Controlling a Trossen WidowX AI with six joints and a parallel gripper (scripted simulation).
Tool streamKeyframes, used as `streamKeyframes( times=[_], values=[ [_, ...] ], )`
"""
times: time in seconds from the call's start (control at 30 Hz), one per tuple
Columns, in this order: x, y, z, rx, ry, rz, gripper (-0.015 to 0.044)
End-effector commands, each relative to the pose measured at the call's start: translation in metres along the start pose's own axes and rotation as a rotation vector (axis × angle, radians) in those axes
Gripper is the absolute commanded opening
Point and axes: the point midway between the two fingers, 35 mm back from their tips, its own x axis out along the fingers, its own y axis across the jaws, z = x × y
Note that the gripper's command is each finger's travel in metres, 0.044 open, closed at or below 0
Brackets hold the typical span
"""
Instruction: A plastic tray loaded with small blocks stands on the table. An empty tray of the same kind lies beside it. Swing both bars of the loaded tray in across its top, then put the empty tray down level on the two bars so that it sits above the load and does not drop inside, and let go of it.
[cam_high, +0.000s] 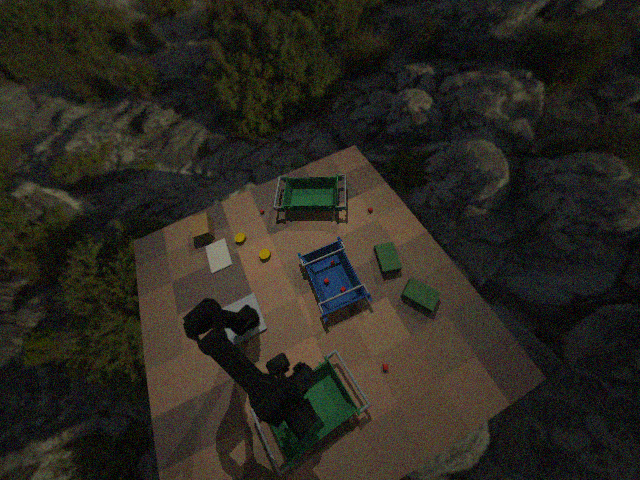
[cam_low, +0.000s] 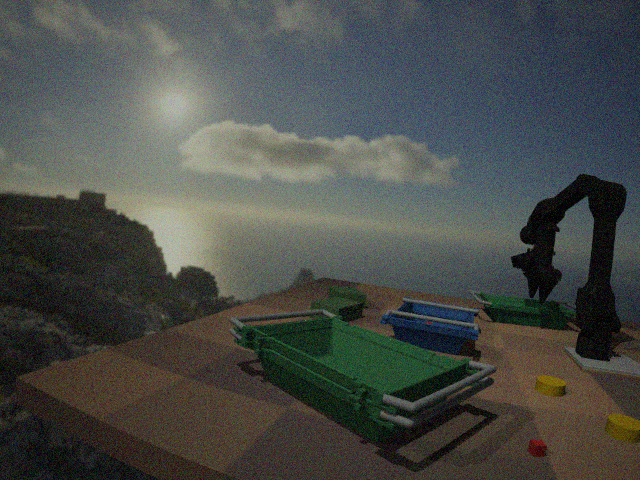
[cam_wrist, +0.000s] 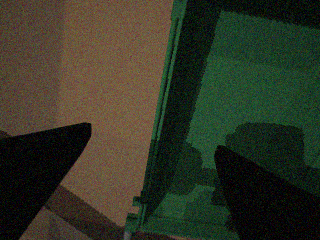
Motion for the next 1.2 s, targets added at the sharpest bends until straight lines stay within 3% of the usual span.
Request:
streamKeyframes(
  times=[0.0, 0.4, 0.73, 1.17],
  values=[
    [0.017, -0.001, 0.000, -0.005, -0.002, 0.002, 0.0440],
    [0.068, 0.000, 0.002, -0.005, -0.002, 0.003, 0.0440],
    [0.071, 0.001, 0.002, -0.005, -0.002, 0.003, 0.0440],
    [0.071, 0.001, 0.002, -0.005, -0.002, 0.003, 0.0249]
  ],
)
